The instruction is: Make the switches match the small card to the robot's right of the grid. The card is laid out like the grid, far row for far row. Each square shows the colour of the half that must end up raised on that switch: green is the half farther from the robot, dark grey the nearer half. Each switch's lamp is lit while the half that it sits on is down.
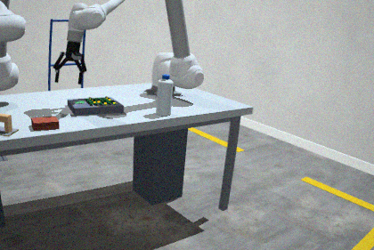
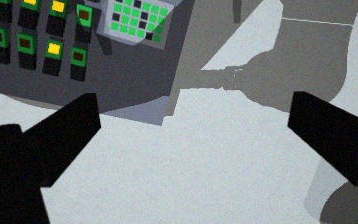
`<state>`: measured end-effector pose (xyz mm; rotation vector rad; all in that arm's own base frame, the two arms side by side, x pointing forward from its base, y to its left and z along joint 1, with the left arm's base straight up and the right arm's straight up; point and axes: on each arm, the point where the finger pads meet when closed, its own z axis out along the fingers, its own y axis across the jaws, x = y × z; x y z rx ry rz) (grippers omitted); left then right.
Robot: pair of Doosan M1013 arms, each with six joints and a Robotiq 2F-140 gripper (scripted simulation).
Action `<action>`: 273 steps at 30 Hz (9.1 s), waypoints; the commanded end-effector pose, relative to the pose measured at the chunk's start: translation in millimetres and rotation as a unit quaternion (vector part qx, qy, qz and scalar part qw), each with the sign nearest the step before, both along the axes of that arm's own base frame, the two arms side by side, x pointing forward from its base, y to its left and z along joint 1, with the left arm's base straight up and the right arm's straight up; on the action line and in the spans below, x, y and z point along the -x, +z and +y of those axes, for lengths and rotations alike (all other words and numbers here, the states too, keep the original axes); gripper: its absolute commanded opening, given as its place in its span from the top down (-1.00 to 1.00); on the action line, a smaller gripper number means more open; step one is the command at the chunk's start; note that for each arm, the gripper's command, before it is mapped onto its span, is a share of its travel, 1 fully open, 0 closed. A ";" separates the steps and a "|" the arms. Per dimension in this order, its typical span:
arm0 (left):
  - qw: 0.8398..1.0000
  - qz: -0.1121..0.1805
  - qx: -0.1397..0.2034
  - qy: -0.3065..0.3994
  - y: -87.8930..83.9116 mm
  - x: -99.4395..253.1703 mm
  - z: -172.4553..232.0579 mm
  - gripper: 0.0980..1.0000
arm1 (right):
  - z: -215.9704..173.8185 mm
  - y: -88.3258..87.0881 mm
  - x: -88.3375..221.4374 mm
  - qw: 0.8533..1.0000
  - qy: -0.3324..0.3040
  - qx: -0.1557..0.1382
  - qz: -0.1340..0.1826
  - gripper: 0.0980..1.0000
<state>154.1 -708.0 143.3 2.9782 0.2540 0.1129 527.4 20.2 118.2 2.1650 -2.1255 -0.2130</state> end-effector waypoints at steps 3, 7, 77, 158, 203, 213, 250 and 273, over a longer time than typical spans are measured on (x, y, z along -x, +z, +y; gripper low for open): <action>1.000 0.000 0.001 0.000 1.0 -0.2 -0.4 -1.00 | 0.1 0.6 -0.4 1.000 0.000 0.000 -0.001 -1.00; 1.000 0.000 0.001 0.000 1.0 -0.2 -0.4 -1.00 | 0.1 0.6 -0.4 1.000 0.000 0.000 -0.001 -1.00; 0.899 -0.001 0.000 0.438 1.0 -479.7 364.5 -1.00 | 103.9 9.8 -24.8 0.991 0.128 0.031 -0.021 -1.00; 0.331 -0.001 0.000 0.944 1.0 -196.1 1338.1 -1.00 | 581.8 62.3 127.4 0.799 0.572 0.095 -0.158 -1.00; 0.039 -0.001 0.000 0.999 1.0 252.0 1426.4 -1.00 | 671.0 76.8 220.4 0.732 0.646 0.093 -0.195 -1.00; 0.046 0.004 -0.001 0.999 -0.5 252.0 1422.9 -1.00 | 672.0 76.9 221.6 0.731 0.647 0.093 -0.195 -1.00; 0.471 0.263 0.098 0.836 -48.7 226.5 1177.5 -1.00 | 672.0 76.9 221.6 0.731 0.647 0.093 -0.195 -1.00; 0.666 0.320 0.255 0.624 -26.3 208.5 1038.4 -1.00 | 609.2 17.3 229.2 0.731 0.647 0.093 -0.195 -1.00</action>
